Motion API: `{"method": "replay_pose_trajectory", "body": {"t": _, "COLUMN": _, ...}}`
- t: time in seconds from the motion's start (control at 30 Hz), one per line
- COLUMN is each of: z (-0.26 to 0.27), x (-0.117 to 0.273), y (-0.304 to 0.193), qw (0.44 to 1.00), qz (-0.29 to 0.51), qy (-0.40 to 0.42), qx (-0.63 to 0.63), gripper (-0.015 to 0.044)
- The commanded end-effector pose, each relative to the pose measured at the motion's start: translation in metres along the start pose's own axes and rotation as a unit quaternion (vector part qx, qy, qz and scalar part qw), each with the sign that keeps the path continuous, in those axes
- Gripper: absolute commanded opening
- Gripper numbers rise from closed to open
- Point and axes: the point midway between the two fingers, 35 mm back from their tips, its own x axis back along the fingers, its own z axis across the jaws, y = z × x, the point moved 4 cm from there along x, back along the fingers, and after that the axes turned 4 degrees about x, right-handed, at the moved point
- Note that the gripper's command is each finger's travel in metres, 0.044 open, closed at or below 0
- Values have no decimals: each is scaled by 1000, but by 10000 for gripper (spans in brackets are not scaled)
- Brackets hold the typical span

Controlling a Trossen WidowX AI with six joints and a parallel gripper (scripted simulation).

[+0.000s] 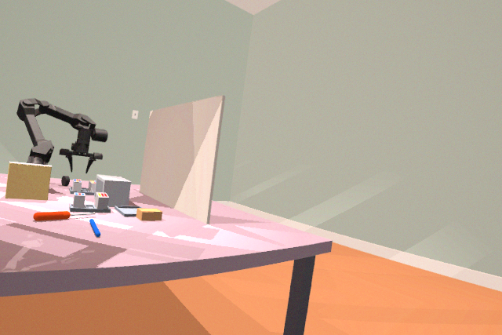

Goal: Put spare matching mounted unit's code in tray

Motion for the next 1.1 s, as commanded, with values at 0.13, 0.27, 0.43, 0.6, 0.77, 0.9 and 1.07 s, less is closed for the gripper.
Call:
{"method": "replay_pose_trajectory", "body": {"t": 0.13, "z": -1, "x": -13, "y": -2, "qw": 1000, "qz": 4, "qy": 0, "qx": -2, "gripper": 300}}
{"method": "replay_pose_trajectory", "body": {"t": 0.27, "z": -1, "x": -19, "y": -2, "qw": 1000, "qz": 4, "qy": 0, "qx": -2, "gripper": 300}}
{"method": "replay_pose_trajectory", "body": {"t": 0.43, "z": -1, "x": -27, "y": -3, "qw": 1000, "qz": 4, "qy": 0, "qx": -2, "gripper": 300}}
{"method": "replay_pose_trajectory", "body": {"t": 0.6, "z": -1, "x": -35, "y": -3, "qw": 1000, "qz": 4, "qy": 0, "qx": -2, "gripper": 300}}
{"method": "replay_pose_trajectory", "body": {"t": 0.77, "z": 0, "x": -43, "y": -2, "qw": 1000, "qz": 3, "qy": 0, "qx": -2, "gripper": 300}}
{"method": "replay_pose_trajectory", "body": {"t": 0.9, "z": 0, "x": -50, "y": -2, "qw": 1000, "qz": 2, "qy": 0, "qx": -2, "gripper": 300}}
{"method": "replay_pose_trajectory", "body": {"t": 1.07, "z": 1, "x": -57, "y": -2, "qw": 1000, "qz": 0, "qy": -1, "qx": -2, "gripper": 300}}
